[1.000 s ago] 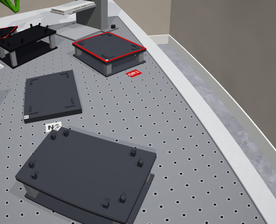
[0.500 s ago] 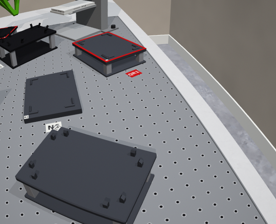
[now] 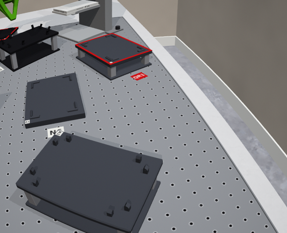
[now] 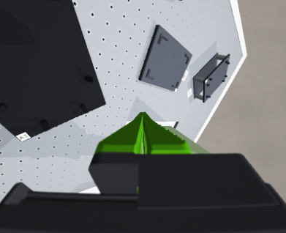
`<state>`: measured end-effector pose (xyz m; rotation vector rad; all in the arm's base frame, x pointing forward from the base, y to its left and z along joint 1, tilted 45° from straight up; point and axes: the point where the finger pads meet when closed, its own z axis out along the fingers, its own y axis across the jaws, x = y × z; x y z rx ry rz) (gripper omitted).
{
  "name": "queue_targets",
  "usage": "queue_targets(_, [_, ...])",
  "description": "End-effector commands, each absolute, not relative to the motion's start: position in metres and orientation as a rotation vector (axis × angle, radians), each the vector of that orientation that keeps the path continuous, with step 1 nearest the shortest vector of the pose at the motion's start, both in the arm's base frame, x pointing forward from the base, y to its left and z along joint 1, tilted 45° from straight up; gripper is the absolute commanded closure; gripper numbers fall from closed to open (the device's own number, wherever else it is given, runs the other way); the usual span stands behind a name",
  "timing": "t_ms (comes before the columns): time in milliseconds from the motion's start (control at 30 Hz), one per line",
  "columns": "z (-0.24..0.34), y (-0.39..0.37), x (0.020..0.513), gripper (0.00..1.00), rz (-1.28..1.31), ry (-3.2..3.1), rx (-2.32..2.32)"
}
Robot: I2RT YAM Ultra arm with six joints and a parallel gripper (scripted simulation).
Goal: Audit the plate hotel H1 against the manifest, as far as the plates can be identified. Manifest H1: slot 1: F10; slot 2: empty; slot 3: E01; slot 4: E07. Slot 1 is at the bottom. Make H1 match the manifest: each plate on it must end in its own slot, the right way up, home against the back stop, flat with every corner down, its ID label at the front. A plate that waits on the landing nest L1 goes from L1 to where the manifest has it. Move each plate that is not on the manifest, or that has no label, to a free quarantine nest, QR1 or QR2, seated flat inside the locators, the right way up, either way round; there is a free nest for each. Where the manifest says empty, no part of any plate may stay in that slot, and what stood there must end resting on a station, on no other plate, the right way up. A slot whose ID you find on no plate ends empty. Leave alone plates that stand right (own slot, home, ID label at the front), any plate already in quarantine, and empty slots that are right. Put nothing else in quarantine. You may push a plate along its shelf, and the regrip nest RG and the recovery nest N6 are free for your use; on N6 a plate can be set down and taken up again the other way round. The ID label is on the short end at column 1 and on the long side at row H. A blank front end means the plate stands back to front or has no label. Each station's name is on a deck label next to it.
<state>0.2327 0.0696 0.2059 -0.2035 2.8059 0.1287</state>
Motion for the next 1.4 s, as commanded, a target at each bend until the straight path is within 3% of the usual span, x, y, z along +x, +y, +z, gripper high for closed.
queue_targets(0, [0.203, 0.058, 0.231, 1.0, 0.104, 2.799, -0.177])
queue_targets(533, [0.173, 0.026, 0.214, 1.0, 0.046, 2.883, -0.088])
queue_targets(1367, [0.148, -0.037, 0.235, 1.0, 0.624, 2.895, 0.098])
